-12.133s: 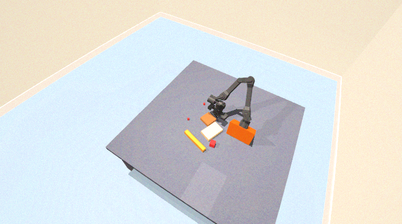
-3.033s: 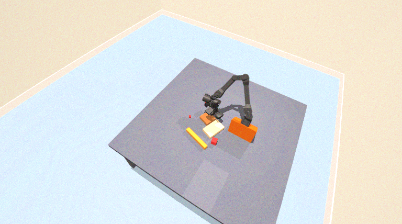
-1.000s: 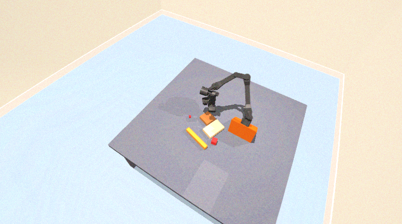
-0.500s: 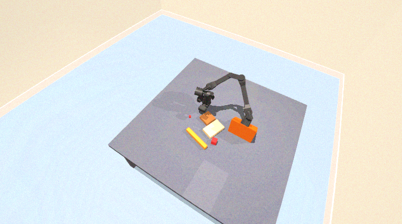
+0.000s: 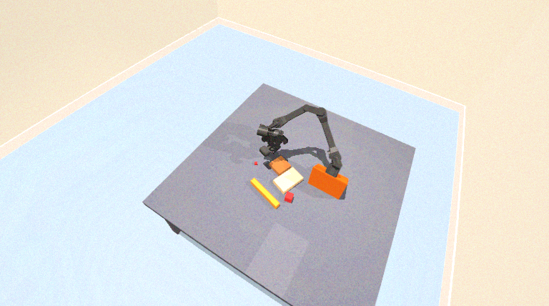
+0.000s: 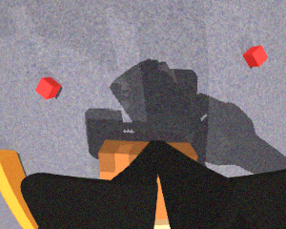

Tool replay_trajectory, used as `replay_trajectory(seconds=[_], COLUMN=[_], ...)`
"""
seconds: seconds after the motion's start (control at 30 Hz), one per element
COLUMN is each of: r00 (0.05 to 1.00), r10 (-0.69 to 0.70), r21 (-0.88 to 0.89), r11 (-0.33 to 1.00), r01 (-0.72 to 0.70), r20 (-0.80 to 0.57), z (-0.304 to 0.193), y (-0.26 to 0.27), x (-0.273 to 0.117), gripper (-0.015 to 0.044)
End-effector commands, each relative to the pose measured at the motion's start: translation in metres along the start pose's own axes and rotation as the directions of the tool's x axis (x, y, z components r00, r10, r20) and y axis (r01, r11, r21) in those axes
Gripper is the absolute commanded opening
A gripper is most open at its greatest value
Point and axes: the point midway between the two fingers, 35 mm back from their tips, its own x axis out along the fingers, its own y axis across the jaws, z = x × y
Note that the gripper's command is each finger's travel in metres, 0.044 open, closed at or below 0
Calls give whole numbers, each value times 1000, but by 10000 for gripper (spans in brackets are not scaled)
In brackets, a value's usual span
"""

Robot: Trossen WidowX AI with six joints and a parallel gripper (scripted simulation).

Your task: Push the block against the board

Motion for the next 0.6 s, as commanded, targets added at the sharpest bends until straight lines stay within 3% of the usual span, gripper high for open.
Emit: replay_trajectory(seconds=[0.0, 0.13, 0.57], r00=[1000, 1000, 1000], r10=[4, 1, 1], r21=[20, 19, 19], r11=[1000, 1000, 1000], r01=[-4, -1, -1], r20=[-2, -2, -2], z=[2, 1, -6], y=[2, 1, 2], x=[12, 55, 55], gripper=[0, 0, 0])
